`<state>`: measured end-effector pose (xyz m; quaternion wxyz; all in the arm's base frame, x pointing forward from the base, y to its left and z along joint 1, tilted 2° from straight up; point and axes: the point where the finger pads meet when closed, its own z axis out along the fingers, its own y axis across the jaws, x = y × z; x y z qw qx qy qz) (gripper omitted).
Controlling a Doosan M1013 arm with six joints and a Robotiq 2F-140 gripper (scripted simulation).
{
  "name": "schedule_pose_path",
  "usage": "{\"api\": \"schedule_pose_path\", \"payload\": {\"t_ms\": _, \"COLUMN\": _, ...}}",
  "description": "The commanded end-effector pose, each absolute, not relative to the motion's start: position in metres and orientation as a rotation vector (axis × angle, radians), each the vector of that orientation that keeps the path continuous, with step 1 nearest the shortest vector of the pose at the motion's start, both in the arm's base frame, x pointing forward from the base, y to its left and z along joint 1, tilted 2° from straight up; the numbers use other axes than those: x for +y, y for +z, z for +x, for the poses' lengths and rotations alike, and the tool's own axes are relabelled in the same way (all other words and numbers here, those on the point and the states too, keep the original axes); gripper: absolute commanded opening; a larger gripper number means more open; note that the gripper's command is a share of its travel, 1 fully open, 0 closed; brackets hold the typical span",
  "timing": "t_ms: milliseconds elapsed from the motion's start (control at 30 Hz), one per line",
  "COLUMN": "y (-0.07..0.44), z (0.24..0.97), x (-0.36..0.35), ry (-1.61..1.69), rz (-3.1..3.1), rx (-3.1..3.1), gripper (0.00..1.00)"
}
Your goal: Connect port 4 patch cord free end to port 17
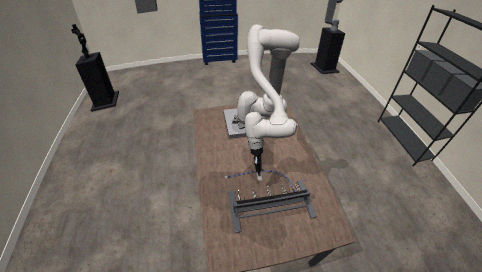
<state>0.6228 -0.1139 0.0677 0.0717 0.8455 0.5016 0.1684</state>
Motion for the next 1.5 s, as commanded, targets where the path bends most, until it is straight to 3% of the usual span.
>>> {"api": "schedule_pose_path", "payload": {"t_ms": 0, "y": 0.076, "z": 0.641, "x": -0.077, "ry": 0.618, "rz": 2.581, "rx": 1.332, "gripper": 0.0}}
{"api": "schedule_pose_path", "payload": {"t_ms": 800, "y": 0.133, "z": 0.657, "x": 0.066, "ry": 1.208, "rz": 2.774, "rx": 0.253, "gripper": 0.0}}
{"api": "schedule_pose_path", "payload": {"t_ms": 1133, "y": 0.15, "z": 0.635, "x": 0.09, "ry": 1.368, "rz": 2.768, "rx": -0.159, "gripper": 0.0}}
{"api": "schedule_pose_path", "payload": {"t_ms": 1467, "y": 0.144, "z": 0.642, "x": 0.09, "ry": 1.374, "rz": 2.766, "rx": -0.173, "gripper": 0.0}}
